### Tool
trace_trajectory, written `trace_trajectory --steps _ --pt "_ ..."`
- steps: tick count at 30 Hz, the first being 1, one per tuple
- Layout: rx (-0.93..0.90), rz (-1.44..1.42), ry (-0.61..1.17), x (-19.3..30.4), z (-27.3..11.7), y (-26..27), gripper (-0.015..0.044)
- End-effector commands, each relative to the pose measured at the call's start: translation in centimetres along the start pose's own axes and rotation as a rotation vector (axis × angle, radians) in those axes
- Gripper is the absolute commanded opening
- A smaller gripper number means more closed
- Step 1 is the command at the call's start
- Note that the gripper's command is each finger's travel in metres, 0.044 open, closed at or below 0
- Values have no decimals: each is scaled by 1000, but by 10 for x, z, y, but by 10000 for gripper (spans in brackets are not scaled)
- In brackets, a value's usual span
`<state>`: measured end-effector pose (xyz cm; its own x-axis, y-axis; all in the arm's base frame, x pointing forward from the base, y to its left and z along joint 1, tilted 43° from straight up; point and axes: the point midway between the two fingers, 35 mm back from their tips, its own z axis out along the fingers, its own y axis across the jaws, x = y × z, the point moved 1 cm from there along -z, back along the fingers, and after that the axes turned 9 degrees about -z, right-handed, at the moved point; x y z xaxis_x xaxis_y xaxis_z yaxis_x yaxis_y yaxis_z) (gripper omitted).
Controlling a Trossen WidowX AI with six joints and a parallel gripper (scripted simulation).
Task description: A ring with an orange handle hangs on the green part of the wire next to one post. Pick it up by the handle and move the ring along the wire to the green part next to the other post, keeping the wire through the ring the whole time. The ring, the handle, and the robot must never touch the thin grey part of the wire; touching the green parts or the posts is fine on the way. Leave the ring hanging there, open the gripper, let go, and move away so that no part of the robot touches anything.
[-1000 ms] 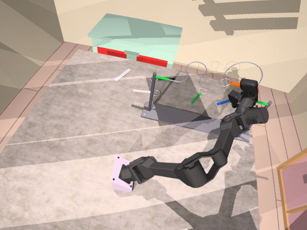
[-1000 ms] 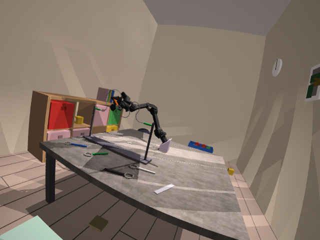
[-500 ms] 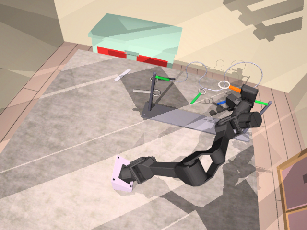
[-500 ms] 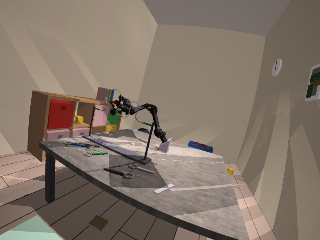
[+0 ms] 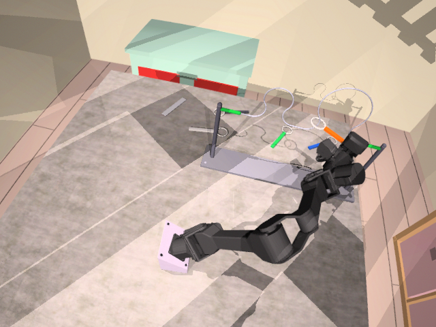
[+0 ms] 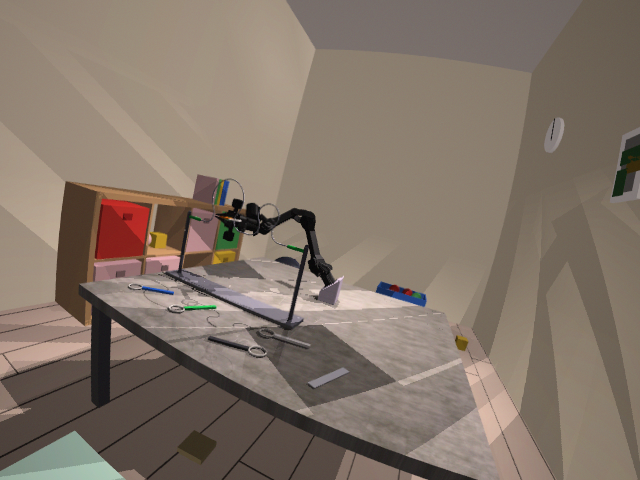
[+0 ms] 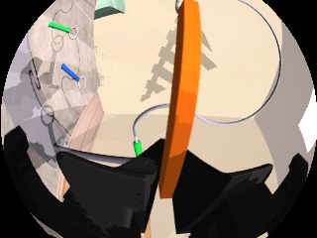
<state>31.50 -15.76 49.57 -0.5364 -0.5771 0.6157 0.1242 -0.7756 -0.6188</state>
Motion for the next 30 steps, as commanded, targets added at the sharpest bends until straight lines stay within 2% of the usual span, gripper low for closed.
trace_trajectory --steps 1,30 --pt "-57 90 8 -3 -2 16 -150" --pt "-422 716 35 -57 -37 96 -150"
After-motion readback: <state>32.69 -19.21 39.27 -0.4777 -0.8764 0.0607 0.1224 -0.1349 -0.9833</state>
